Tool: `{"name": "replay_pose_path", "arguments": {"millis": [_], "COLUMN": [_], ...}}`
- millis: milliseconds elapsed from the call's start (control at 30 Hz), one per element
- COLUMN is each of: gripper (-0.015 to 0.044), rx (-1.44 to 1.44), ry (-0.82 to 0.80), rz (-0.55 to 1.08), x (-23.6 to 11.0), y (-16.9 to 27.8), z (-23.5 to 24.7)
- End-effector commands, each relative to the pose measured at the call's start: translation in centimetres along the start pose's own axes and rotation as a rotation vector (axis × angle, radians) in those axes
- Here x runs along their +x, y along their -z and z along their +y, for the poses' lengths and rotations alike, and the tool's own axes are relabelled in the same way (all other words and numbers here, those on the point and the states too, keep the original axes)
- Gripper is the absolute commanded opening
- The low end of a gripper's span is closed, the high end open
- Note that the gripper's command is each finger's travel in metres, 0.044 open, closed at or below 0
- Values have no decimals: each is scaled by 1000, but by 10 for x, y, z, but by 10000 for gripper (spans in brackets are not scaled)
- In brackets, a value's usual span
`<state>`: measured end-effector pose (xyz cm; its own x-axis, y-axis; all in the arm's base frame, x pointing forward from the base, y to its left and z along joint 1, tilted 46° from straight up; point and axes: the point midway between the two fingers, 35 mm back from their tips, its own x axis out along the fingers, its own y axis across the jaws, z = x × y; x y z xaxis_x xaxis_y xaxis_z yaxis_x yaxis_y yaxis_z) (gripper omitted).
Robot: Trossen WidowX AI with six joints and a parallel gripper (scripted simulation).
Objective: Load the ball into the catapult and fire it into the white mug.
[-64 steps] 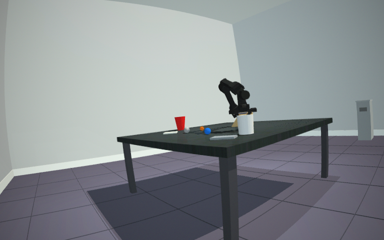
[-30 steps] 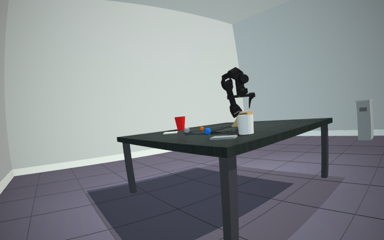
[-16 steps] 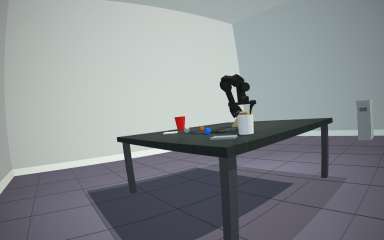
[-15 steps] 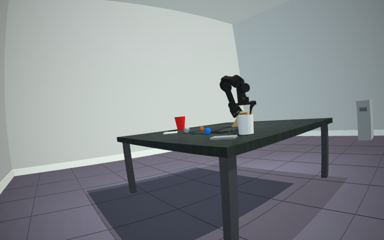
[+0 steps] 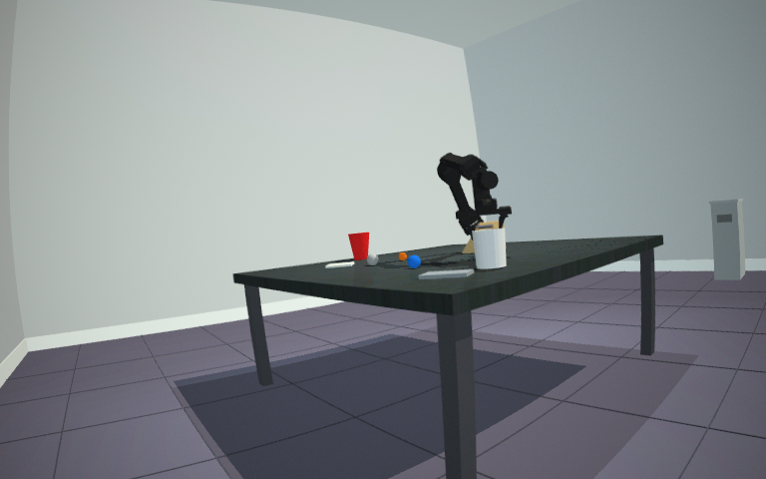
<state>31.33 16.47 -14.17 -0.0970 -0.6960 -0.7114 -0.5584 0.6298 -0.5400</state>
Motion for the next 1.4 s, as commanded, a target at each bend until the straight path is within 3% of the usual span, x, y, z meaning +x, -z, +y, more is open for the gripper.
{"name": "replay_pose_path", "arguments": {"millis": [0, 600, 967, 1200, 1300, 1367], "gripper": [440, 440, 151, 85, 6, 0], "rx": [-4, -4, 1, 1, 0, -1], "ry": [4, 5, 1, 1, 1, 1], "rz": [-1, -1, 0, 0, -1, -1], "x": [6, 34, 30, 28, -1, -17], "y": [0, 1, 1, 1, 0, 1], "z": [0, -1, 0, 0, 0, 0]}}
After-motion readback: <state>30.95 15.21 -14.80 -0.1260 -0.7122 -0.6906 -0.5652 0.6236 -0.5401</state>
